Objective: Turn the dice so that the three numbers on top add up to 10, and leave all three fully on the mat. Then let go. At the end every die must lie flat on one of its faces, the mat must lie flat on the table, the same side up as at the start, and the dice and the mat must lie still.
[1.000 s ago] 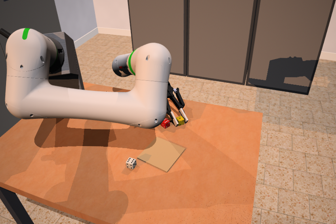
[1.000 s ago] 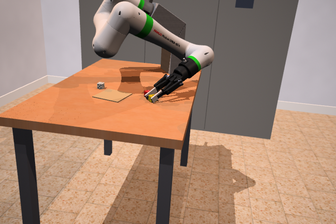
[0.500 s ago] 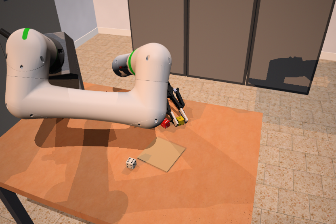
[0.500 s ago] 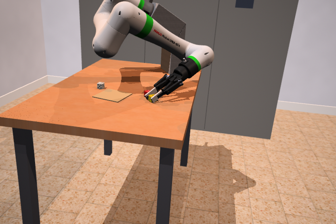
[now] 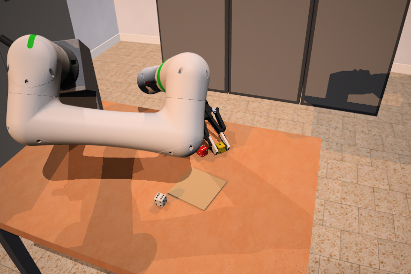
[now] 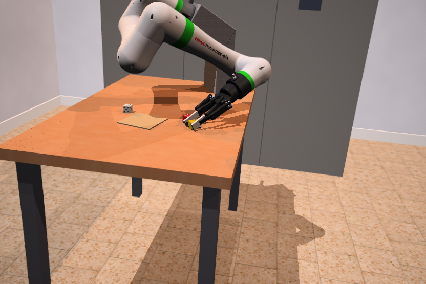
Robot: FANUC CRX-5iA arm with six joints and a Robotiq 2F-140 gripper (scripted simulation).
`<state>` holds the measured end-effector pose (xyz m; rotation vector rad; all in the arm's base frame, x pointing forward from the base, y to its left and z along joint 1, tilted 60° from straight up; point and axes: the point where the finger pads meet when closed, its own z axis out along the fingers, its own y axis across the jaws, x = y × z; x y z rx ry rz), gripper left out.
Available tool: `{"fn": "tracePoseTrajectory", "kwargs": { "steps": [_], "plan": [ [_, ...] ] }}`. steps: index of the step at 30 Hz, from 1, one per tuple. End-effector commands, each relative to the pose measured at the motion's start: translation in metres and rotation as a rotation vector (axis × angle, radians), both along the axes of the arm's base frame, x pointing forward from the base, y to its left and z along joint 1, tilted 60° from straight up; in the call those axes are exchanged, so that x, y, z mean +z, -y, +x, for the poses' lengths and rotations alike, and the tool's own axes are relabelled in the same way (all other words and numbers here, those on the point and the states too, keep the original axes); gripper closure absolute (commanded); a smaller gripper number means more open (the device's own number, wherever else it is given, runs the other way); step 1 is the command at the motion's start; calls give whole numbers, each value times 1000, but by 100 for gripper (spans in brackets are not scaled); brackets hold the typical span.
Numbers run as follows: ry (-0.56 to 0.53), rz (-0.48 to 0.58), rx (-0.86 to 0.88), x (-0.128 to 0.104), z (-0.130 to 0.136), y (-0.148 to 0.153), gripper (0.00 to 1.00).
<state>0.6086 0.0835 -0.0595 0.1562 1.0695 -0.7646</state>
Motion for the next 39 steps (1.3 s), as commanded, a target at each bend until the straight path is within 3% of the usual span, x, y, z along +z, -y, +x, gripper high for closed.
{"fn": "tracePoseTrajectory", "kwargs": {
  "steps": [1,12,29,39],
  "plan": [
    [0,0,0,0,0,0,72],
    [0,0,0,-1,-1,-1,72],
    [0,0,0,-23,-34,-22,72],
    [0,0,0,-24,-37,-24,72]
  ]
}}
